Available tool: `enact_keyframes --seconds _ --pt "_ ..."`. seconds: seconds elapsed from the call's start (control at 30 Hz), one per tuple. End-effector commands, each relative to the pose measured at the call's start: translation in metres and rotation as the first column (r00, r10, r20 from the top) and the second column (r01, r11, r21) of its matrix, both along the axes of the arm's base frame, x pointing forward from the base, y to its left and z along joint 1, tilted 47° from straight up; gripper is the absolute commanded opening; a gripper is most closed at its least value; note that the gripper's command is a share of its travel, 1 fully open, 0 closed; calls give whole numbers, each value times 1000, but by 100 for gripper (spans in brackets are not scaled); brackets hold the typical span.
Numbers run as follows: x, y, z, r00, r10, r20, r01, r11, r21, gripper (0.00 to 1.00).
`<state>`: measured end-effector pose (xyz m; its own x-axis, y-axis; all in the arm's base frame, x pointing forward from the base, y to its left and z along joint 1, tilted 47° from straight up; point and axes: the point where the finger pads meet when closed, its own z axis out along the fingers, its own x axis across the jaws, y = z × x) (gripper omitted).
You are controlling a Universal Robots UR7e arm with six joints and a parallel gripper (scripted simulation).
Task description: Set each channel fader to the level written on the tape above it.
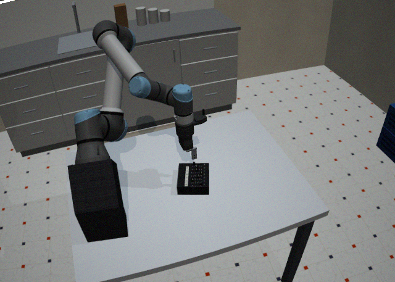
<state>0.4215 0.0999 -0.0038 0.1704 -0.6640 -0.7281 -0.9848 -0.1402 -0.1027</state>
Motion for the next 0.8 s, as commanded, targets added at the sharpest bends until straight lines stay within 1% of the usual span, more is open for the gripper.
enact_keyframes --seconds 0.0,0.17,0.23,0.43,0.6,0.73,0.77 --pt "1 1 0 999 28 33 -28 1000 0 100" --pt "3 3 0 993 78 90 -78 997 0 100" --pt "3 3 0 993 78 90 -78 997 0 100" --pt "6 7 0 967 167 191 -168 986 -10 100" --pt "8 11 0 918 260 299 -263 964 -31 100" --pt "10 15 -1 853 343 394 -348 935 -60 100" --pt "10 15 -1 853 343 394 -348 935 -60 100"
